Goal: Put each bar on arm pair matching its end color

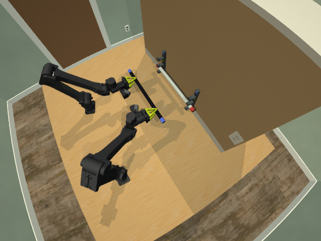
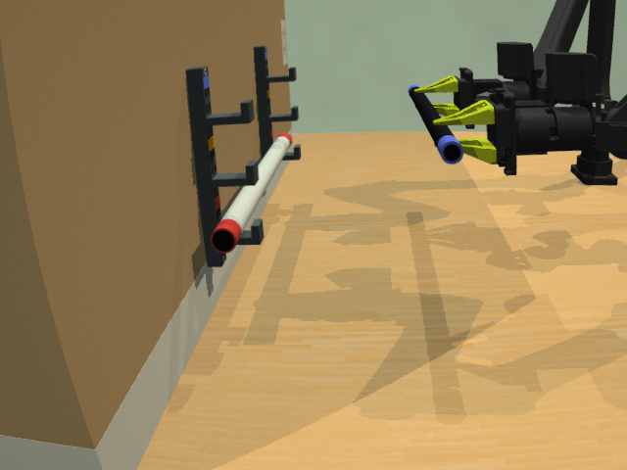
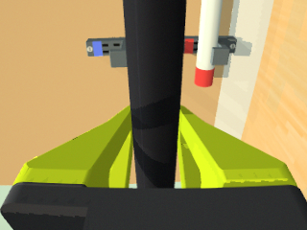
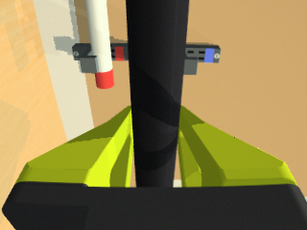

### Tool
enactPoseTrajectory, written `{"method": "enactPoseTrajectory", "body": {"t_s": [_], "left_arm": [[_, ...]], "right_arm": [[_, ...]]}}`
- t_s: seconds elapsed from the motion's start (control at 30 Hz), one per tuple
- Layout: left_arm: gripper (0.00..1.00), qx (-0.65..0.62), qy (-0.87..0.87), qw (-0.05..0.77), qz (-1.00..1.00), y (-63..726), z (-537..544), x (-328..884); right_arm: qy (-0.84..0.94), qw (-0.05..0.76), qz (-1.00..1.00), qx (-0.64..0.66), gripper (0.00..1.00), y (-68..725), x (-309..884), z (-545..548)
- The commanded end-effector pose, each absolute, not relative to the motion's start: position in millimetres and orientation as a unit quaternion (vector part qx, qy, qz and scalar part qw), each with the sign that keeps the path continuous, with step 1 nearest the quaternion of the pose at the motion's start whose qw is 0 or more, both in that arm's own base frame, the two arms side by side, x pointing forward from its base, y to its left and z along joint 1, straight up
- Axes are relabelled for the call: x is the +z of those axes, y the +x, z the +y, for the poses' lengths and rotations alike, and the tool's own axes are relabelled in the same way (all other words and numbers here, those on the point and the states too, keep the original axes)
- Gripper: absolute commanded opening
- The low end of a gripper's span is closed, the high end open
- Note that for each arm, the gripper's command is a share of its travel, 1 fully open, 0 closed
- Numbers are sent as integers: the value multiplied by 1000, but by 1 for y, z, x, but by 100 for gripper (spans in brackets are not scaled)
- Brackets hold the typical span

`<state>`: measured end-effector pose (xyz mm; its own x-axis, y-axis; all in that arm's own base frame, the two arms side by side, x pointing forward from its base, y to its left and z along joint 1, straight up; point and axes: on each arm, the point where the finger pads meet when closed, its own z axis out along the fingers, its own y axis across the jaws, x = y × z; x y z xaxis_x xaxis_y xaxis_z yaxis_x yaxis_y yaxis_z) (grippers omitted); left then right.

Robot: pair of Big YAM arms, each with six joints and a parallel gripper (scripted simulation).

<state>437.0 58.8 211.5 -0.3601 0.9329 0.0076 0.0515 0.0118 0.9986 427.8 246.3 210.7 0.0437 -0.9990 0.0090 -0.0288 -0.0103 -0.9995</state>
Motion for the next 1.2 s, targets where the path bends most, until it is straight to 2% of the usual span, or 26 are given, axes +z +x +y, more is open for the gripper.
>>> {"method": "enactPoseTrajectory", "body": {"t_s": [0.0, 1.17], "left_arm": [[0, 590, 386, 398, 587, 448, 71, 248], [0, 590, 386, 398, 587, 449, 70, 264]], "right_arm": [[-486, 525, 493, -496, 0, 442, 254, 247], [-486, 525, 493, -496, 0, 442, 270, 245]]}}
